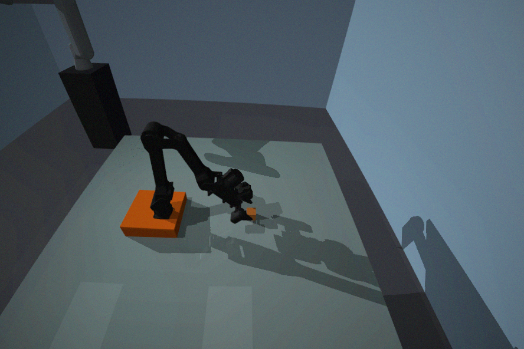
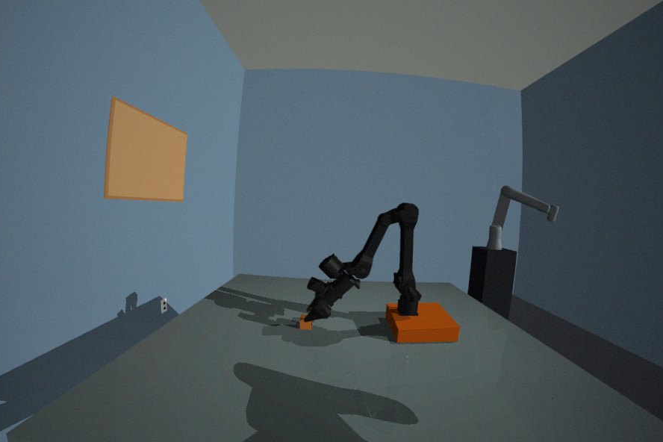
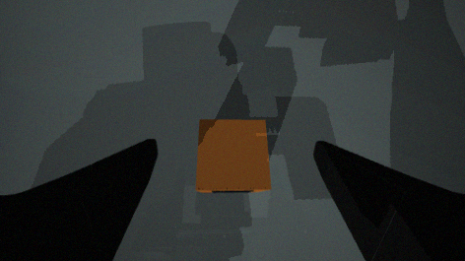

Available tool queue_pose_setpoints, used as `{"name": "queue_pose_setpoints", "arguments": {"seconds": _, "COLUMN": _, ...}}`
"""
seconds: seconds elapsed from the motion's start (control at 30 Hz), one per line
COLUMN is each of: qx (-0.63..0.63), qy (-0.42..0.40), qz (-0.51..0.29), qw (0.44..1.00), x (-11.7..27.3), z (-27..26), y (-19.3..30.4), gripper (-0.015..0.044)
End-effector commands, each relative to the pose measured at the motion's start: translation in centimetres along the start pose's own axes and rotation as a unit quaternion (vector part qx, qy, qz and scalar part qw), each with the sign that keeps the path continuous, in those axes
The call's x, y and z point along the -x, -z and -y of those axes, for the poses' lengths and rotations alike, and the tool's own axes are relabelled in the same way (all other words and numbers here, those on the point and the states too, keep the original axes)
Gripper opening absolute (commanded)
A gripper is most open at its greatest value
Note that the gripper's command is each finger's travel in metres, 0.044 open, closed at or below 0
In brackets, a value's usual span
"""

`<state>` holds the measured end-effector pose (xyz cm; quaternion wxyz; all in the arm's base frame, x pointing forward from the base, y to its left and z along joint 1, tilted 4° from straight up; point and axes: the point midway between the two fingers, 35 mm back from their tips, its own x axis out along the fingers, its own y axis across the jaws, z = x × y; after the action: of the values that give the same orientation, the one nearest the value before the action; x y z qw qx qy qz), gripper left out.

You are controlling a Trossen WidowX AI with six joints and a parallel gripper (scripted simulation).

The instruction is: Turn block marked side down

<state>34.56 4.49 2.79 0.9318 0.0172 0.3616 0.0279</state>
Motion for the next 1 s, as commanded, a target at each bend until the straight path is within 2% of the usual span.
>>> {"name": "queue_pose_setpoints", "arguments": {"seconds": 0.0, "qx": -0.005, "qy": -0.006, "qz": -0.098, "qw": 0.995, "x": 5.2, "z": 0.0, "y": -1.9, "gripper": 0.0440}}
{"name": "queue_pose_setpoints", "arguments": {"seconds": 0.47, "qx": -0.004, "qy": -0.006, "qz": -0.108, "qw": 0.994, "x": 5.1, "z": 0.0, "y": -2.1, "gripper": 0.0440}}
{"name": "queue_pose_setpoints", "arguments": {"seconds": 0.97, "qx": -0.001, "qy": -0.006, "qz": -0.341, "qw": 0.940, "x": 3.7, "z": -0.2, "y": -6.5, "gripper": 0.0440}}
